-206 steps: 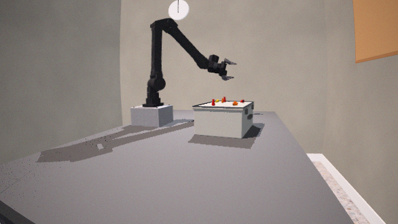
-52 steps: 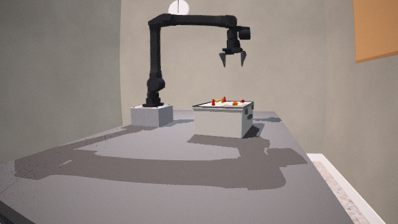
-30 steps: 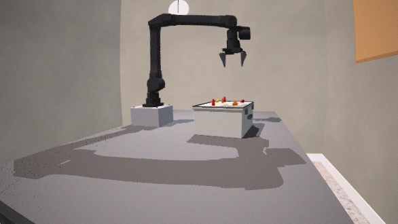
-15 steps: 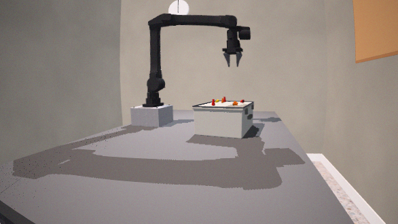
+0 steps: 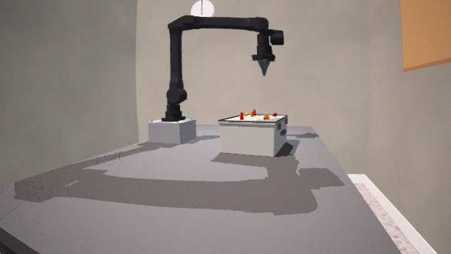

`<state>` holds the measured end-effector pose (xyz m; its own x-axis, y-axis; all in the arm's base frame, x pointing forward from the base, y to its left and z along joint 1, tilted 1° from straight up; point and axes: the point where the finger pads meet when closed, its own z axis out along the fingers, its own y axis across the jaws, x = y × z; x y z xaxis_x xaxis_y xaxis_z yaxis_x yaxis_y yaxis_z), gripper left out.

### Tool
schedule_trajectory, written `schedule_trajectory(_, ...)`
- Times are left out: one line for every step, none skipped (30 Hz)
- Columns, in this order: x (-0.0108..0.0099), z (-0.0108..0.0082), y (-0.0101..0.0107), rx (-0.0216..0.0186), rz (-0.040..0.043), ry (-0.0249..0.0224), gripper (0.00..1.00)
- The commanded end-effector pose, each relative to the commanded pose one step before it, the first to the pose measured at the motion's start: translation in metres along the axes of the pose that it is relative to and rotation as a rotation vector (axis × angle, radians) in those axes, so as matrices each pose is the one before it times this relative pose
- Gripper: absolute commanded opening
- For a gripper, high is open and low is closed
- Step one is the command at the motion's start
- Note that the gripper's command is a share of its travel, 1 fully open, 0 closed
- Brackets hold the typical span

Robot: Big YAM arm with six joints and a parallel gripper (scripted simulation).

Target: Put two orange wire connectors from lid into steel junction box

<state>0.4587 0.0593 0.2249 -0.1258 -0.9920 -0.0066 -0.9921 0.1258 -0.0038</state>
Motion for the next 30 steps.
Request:
schedule_trajectory(-0.00821,-0.03065,-0.01123,0.06056,-0.0101,-0.01761,0.0)
schedule_trajectory(0.0,0.0,0.0,0.0,0.0,0.0,0.0)
schedule_trajectory(0.0,0.0,0.0,0.0,0.0,0.0,0.0)
schedule_trajectory(0.0,0.0,0.0,0.0,0.0,0.0,0.0)
schedule_trajectory(0.0,0.0,0.0,0.0,0.0,0.0,0.0)
schedule_trajectory(0.0,0.0,0.0,0.0,0.0,0.0,0.0)
schedule_trajectory(0.0,0.0,0.0,0.0,0.0,0.0,0.0)
schedule_trajectory(0.0,0.0,0.0,0.0,0.0,0.0,0.0)
schedule_trajectory(0.0,0.0,0.0,0.0,0.0,0.0,0.0)
schedule_trajectory(0.0,0.0,0.0,0.0,0.0,0.0,0.0)
schedule_trajectory(0.0,0.0,0.0,0.0,0.0,0.0,0.0)
schedule_trajectory(0.0,0.0,0.0,0.0,0.0,0.0,0.0)
schedule_trajectory(0.0,0.0,0.0,0.0,0.0,0.0,0.0)
schedule_trajectory(0.0,0.0,0.0,0.0,0.0,0.0,0.0)
schedule_trajectory(0.0,0.0,0.0,0.0,0.0,0.0,0.0)
schedule_trajectory(0.00102,0.00089,-0.00078,-0.00003,0.00628,0.00017,0.25)
schedule_trajectory(0.00529,0.0062,-0.00317,-0.00312,0.02862,0.00162,0.25)
schedule_trajectory(0.01078,0.01207,-0.00481,-0.00783,0.05924,0.00368,0.25)
schedule_trajectory(0.01582,0.01561,-0.00854,-0.00628,0.09043,0.00394,0.25)
schedule_trajectory(0.00415,0.00579,-0.00131,-0.0056,0.02074,0.00279,0.25)
schedule_trajectory(0.00381,0.00515,-0.00134,-0.00471,0.01936,0.00248,0.25)
schedule_trajectory(0.00345,0.00456,-0.00132,-0.00399,0.01784,0.00213,0.25)
schedule_trajectory(0.00402,0.0048,-0.00198,-0.00335,0.02212,0.00187,0.25)
schedule_trajectory(0.00443,0.00495,-0.0025,-0.00282,0.02537,0.00164,0.25)
schedule_trajectory(0.00473,0.00505,-0.00294,-0.00237,0.0279,0.00144,0.25)
schedule_trajectory(0.00503,0.00519,-0.00338,-0.00199,0.03043,0.00125,0.25)
schedule_trajectory(0.0053,0.00534,-0.0038,-0.00167,0.03277,0.00109,0.25)
schedule_trajectory(0.00552,0.00547,-0.00419,-0.0014,0.03486,0.00095,0.25)
schedule_trajectory(0.0,0.0,0.0,0.0,0.0,0.0,0.25)
schedule_trajectory(0.0,0.0,0.0,0.0,0.0,0.0,0.25)
